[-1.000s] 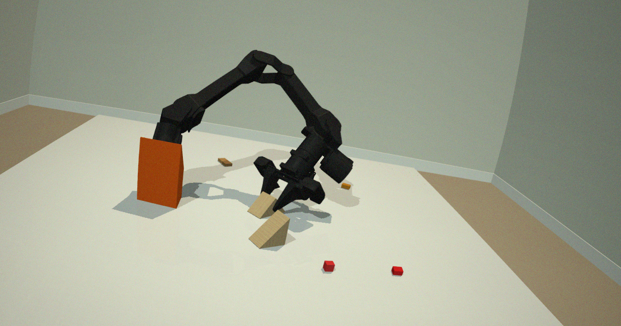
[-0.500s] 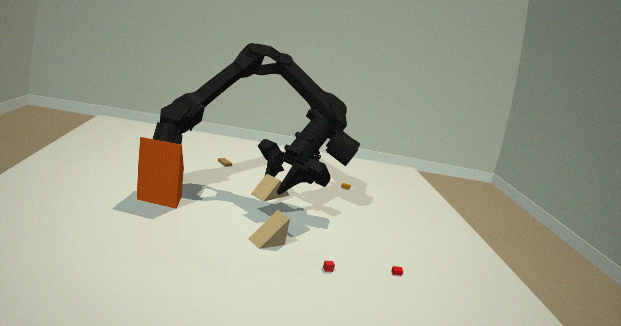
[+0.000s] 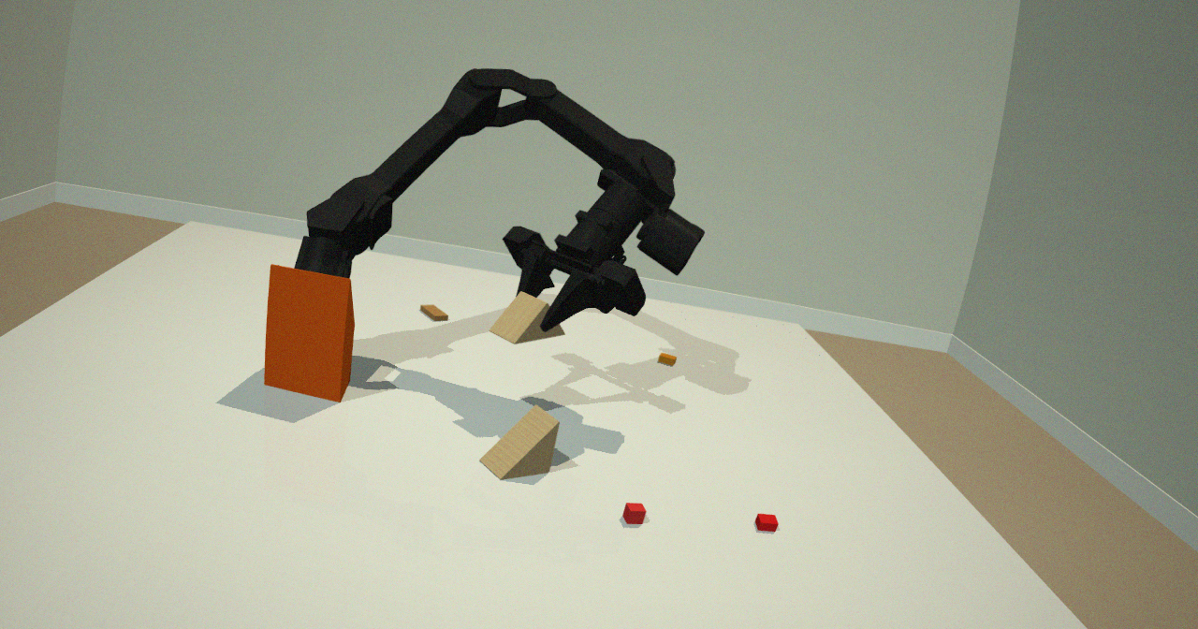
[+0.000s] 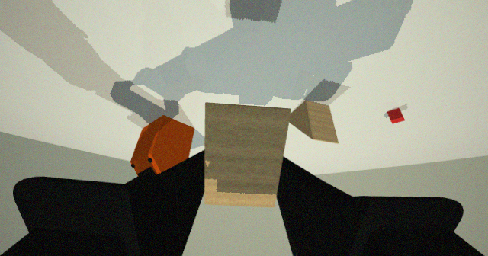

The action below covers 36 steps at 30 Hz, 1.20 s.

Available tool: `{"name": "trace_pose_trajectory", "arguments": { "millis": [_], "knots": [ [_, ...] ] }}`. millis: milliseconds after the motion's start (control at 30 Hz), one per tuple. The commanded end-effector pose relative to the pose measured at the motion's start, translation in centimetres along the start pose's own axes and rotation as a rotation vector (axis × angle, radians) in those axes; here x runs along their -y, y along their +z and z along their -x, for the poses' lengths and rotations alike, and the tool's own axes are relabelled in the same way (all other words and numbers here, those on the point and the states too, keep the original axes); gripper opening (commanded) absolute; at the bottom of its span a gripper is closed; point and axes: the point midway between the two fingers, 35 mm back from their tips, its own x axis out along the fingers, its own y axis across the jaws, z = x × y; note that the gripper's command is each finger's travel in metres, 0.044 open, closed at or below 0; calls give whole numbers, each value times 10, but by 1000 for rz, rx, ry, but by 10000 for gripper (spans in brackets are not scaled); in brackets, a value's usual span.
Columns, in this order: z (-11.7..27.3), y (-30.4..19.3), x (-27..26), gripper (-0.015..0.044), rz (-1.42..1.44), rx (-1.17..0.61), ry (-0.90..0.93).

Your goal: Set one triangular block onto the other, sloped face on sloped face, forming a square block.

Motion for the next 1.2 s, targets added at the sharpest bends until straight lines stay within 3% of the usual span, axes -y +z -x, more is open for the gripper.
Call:
{"name": "trace_pose_trajectory", "arguments": {
  "millis": [0,833,1167],
  "knots": [
    [-1,-1,0,0,-8,19,5],
    [-10,-22,1,0,-214,748,84],
    [-12,-31,10,0,-222,764,77]
  ]
}}
